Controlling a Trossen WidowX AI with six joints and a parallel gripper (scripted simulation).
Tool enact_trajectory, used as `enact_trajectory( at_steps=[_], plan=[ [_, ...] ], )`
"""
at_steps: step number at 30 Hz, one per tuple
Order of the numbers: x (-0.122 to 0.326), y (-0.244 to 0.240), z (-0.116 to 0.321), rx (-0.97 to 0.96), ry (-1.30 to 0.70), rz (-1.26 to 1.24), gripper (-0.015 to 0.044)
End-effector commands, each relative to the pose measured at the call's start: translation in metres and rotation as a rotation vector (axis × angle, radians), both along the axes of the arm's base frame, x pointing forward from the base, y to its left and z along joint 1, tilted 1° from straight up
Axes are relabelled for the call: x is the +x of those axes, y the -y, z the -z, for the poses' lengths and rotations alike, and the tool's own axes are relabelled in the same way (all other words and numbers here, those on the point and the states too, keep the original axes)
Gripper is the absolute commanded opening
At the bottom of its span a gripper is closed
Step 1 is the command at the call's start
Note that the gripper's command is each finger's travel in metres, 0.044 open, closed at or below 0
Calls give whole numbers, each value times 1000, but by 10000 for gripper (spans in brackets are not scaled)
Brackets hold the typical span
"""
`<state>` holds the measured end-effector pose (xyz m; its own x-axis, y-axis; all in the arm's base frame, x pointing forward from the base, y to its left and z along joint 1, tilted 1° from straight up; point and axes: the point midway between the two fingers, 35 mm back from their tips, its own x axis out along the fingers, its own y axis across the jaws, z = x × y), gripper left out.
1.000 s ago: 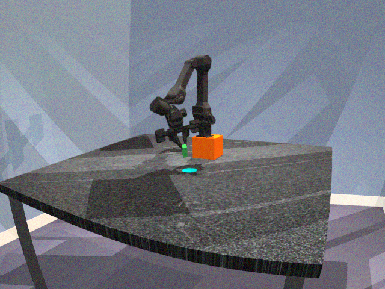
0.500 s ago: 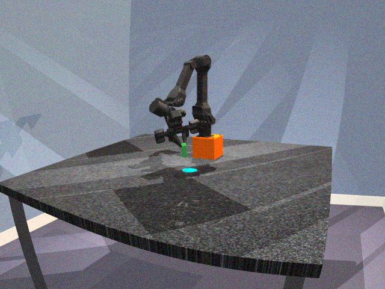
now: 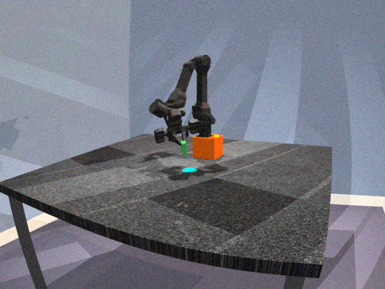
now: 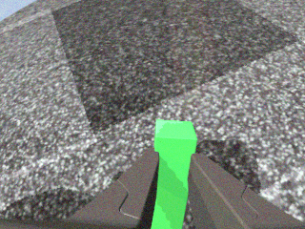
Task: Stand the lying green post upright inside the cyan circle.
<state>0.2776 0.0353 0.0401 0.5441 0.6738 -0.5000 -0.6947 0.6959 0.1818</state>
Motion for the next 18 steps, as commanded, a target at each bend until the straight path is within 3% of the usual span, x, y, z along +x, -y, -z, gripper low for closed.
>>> enact_trajectory(
  at_steps=[1, 18],
  plan=[
    [-3, 1, -1, 19, 28, -3, 23],
    [-12, 5, -6, 79, 126, -4, 23]
  ],
)
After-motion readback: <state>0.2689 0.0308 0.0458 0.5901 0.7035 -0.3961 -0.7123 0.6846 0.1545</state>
